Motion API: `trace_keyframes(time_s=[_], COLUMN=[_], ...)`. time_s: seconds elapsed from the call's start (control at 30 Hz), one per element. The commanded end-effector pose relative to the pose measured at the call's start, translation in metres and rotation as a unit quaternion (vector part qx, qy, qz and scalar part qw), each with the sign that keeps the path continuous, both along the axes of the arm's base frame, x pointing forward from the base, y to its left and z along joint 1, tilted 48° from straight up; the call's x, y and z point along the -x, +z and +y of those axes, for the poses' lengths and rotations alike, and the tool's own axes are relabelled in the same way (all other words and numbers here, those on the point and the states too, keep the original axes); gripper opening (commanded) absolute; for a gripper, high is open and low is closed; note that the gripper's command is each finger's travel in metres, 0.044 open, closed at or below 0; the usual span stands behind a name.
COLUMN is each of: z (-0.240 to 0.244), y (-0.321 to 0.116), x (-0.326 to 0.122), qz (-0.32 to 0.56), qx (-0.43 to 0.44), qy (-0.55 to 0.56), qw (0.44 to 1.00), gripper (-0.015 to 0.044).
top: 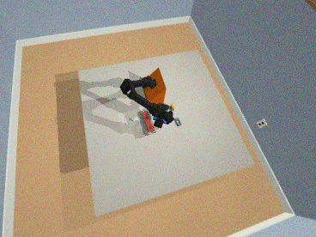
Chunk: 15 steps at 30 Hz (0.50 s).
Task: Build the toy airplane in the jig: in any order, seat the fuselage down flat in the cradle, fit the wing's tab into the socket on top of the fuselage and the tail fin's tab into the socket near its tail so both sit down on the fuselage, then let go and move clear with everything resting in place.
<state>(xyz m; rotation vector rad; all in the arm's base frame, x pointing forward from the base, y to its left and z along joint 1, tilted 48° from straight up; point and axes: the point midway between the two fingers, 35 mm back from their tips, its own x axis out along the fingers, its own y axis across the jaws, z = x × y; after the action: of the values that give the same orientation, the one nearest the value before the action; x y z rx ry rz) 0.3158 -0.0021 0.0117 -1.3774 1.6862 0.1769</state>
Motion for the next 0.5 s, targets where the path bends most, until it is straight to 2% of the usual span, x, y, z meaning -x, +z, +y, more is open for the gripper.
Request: trace_keyframes(time_s=[0.0, 0.47], z=[-0.011, -0.045], y=[0.008, 0.030], x=[0.005, 0.024], qz=[0.025, 0.108], qx=[0.004, 0.018], qy=[0.030, 0.114], qw=[0.999, 0.987], gripper=[0.0000, 0.0000])
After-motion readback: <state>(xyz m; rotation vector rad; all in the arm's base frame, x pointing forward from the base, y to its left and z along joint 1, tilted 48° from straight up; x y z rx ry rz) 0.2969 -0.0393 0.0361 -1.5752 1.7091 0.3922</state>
